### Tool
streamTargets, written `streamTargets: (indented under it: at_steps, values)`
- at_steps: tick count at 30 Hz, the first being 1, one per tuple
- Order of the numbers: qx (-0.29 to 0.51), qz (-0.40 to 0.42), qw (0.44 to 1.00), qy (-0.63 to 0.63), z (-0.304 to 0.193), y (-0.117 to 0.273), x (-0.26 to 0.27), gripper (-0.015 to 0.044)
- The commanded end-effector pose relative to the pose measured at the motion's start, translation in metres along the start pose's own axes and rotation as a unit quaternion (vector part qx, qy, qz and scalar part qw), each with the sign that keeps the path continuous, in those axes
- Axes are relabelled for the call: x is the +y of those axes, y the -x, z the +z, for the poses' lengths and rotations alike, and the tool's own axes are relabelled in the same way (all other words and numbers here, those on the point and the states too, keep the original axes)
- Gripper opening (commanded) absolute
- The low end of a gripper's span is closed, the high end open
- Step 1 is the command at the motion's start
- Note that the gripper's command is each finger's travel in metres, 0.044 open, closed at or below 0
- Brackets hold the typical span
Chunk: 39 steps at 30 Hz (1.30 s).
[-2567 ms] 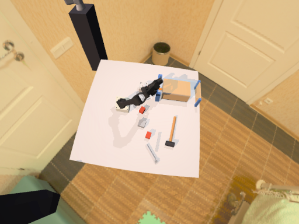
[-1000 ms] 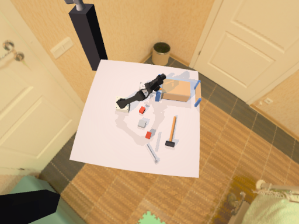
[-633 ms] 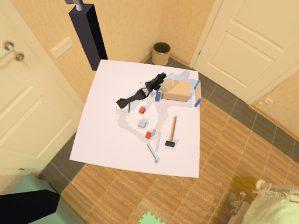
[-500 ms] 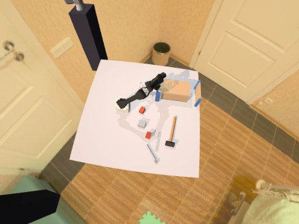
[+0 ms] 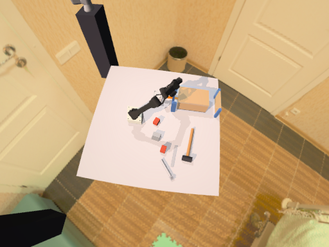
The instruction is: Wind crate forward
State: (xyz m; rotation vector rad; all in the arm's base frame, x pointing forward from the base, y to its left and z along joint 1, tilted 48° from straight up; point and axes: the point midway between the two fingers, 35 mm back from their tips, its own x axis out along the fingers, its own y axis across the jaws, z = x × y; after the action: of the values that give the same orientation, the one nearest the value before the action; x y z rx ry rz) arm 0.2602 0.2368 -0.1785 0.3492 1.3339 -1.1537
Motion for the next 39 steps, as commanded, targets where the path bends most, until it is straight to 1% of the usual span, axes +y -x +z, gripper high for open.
streamTargets:
  at_steps: [1,39]
  values:
    - [0.010,0.003,1.000,0.002,-0.013,-0.005,0.004,0.0000]
    - [0.012,0.003,1.000,0.003,-0.061,-0.025,0.001,0.0000]
